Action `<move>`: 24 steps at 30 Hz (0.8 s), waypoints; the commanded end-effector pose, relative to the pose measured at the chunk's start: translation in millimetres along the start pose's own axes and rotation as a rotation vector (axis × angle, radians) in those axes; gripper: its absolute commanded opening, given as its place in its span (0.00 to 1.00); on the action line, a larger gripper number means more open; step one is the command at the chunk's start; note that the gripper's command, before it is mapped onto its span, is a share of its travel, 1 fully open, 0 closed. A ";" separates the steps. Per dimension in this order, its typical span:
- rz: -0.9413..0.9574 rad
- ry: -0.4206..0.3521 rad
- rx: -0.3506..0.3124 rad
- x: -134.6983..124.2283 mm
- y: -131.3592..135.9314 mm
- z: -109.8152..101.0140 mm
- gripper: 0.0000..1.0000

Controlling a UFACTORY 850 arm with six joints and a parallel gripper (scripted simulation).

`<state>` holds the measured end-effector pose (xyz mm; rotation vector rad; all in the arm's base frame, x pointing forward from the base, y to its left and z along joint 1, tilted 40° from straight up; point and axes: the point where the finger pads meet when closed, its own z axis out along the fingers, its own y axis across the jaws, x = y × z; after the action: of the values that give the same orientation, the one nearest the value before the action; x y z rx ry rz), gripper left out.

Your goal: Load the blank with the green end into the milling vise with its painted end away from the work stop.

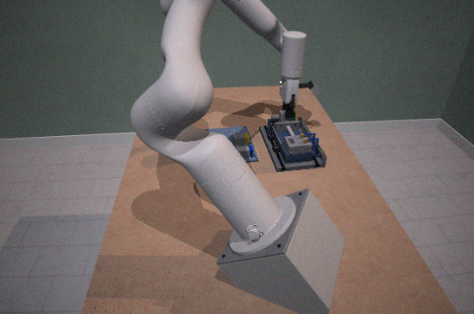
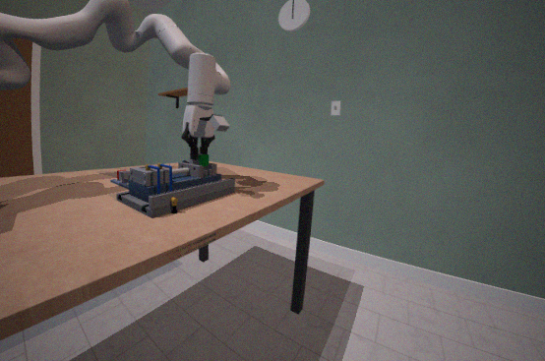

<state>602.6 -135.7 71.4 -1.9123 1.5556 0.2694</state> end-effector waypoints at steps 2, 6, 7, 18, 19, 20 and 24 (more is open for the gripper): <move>-0.001 0.001 0.001 0.4 -0.7 -0.8 0.00; -0.001 0.001 0.001 0.4 -0.7 -0.2 0.00; -0.001 0.001 0.001 0.4 -0.7 0.0 0.00; -0.001 0.001 0.001 0.4 -0.8 0.6 0.00; -0.001 0.001 0.001 0.4 -0.8 0.7 0.00; -0.001 0.001 0.001 0.4 -0.8 0.9 0.00; -0.001 0.001 0.001 0.4 -0.8 1.5 0.00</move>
<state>603.1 -134.5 69.9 -1.9123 1.5556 0.2693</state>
